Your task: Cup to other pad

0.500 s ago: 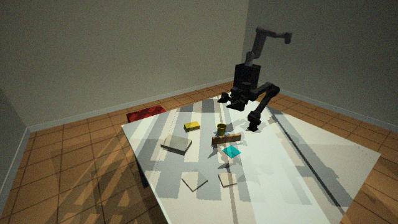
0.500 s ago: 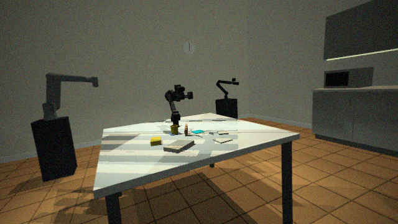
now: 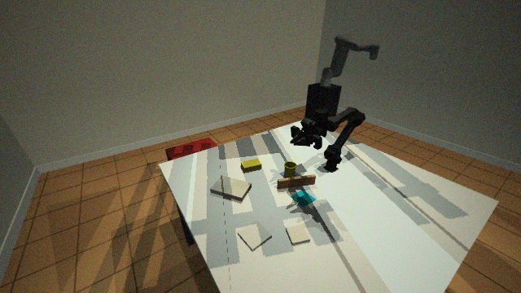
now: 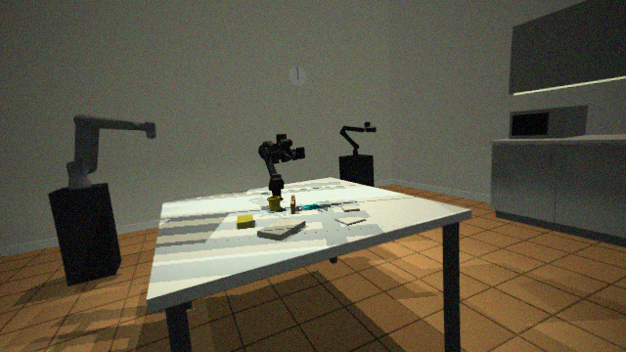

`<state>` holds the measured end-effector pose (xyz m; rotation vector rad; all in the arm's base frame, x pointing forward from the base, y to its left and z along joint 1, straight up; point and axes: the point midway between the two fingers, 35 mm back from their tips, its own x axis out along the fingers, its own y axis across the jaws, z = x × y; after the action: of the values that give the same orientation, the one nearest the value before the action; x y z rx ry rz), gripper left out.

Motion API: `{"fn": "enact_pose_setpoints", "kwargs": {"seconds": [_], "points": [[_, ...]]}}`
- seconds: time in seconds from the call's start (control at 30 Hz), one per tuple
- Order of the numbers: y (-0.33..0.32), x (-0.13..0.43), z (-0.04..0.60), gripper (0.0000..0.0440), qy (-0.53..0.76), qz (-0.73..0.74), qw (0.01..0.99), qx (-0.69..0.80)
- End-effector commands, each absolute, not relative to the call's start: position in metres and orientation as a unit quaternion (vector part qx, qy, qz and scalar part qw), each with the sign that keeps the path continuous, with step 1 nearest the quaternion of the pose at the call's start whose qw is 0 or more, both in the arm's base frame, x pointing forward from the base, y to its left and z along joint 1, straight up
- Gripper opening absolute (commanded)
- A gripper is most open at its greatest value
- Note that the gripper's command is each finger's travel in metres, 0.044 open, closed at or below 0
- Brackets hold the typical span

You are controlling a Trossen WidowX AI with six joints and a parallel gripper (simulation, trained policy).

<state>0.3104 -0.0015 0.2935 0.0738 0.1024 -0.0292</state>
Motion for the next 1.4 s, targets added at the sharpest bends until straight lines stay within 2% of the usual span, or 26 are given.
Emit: {"fn": "enact_pose_setpoints", "kwargs": {"seconds": [0.0, 0.2, 1.37], "points": [[0.002, 0.31, 0.294, 0.0077, 0.068, -0.011, 0.996, 0.048], [0.011, 0.309, 0.287, 0.0075, 0.114, -0.001, 0.991, 0.065], [0.033, 0.283, 0.244, 0.0124, 0.394, -0.005, 0.915, 0.088]]}}
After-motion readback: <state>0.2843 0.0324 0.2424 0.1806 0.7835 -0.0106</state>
